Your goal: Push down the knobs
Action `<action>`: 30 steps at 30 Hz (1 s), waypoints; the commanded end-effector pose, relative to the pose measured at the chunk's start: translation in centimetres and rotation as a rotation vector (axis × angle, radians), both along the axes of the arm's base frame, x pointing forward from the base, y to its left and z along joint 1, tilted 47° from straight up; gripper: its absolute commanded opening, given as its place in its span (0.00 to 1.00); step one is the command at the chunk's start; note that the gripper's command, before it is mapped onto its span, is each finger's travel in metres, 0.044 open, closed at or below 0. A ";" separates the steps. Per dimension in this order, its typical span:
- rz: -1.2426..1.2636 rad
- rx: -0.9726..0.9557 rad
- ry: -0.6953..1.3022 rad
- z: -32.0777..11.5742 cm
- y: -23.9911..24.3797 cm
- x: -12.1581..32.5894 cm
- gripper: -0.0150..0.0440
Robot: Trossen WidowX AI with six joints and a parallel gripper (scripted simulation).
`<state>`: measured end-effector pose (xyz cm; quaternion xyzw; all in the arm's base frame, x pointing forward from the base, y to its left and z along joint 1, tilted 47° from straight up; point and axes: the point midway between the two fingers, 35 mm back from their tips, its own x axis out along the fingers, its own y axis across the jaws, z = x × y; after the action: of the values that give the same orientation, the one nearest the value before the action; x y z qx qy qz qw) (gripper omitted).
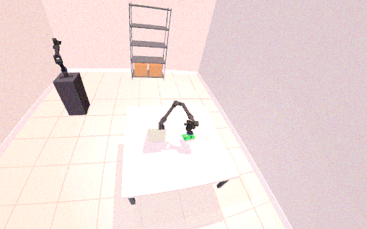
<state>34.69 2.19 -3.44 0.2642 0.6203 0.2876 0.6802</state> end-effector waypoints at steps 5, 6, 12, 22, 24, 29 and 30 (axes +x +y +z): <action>0.008 0.006 0.000 -0.8 1.0 0.1 0.25; 0.008 0.006 0.000 -0.9 1.0 0.1 0.25; 0.008 0.006 0.000 -0.9 1.0 0.1 0.25; 0.008 0.006 0.000 -1.4 1.6 0.2 0.25; 0.008 0.006 0.000 -1.4 1.6 0.2 0.25; 0.008 0.006 0.000 -1.5 1.7 0.2 0.25; 0.008 0.006 0.000 -1.6 1.8 0.2 0.25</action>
<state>34.67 2.57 -3.92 0.2731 0.6176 0.2809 0.6820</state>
